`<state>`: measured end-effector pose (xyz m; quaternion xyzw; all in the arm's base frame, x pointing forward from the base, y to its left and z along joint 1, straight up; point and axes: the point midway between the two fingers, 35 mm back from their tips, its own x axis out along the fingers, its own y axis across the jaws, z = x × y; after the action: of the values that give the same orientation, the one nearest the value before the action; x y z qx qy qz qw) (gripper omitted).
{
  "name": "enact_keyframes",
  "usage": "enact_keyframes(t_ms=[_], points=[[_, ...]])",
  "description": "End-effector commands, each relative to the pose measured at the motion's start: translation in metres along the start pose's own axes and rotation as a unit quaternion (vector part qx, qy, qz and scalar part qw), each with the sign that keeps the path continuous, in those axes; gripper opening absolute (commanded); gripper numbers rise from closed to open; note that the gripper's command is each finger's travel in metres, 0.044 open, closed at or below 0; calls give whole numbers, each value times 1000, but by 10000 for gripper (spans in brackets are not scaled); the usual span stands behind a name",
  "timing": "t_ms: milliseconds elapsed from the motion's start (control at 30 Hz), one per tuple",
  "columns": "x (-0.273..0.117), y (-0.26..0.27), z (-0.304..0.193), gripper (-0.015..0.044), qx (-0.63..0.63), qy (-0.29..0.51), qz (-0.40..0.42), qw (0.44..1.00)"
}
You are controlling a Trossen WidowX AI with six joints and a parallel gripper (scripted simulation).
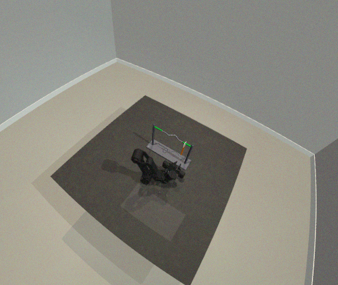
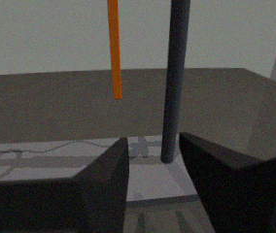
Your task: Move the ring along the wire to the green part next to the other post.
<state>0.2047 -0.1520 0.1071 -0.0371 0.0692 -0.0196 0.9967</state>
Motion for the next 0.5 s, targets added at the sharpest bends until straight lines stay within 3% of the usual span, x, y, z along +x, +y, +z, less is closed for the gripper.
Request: enact_keyframes(t_ms=[0,467], points=[[-10,21,-19,160,48,3,20,999],[24,20,19,160,31,-18,27,999]])
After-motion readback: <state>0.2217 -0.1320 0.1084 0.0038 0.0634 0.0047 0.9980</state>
